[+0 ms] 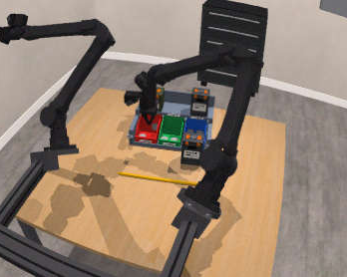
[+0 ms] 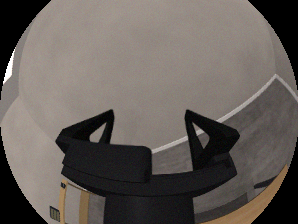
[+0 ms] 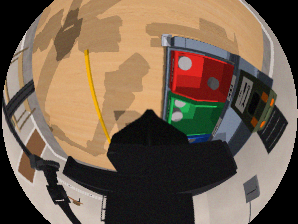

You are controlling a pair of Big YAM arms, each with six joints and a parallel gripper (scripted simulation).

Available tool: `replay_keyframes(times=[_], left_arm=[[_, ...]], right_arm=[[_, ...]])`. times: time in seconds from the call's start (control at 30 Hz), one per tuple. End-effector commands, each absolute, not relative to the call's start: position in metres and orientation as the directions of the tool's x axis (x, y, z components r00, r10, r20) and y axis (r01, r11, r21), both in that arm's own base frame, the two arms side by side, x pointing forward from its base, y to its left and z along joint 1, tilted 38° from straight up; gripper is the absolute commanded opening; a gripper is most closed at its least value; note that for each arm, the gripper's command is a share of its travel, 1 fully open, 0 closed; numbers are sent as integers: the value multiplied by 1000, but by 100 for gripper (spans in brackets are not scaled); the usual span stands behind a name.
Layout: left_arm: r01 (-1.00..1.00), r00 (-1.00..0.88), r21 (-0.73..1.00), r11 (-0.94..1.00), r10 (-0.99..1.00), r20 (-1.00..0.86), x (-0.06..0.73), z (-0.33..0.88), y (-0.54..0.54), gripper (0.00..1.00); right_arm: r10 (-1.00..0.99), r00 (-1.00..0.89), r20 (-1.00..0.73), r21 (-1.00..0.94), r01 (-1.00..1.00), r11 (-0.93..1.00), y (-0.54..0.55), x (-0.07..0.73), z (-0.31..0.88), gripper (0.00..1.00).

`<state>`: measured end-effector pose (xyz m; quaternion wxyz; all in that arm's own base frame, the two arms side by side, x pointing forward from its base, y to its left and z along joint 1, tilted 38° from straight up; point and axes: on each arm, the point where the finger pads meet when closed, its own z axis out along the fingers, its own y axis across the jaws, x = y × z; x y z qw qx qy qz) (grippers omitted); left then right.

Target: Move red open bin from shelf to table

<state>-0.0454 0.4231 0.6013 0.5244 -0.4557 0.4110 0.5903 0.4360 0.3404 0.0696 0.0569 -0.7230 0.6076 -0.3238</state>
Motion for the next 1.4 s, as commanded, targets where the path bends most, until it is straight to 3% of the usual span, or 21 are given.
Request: replay_keyframes(times=[0.0, 1.37], left_arm=[[-993, -35, 0, -119, 294, -955, -48, 639, 409, 100], [-993, -35, 0, -119, 294, -955, -48, 639, 409, 100]], right_arm=[[-918, 53, 393, -481, -839, -255, 357, 456, 85, 0], [-925, 54, 377, -496, -831, -251, 393, 489, 108, 0]])
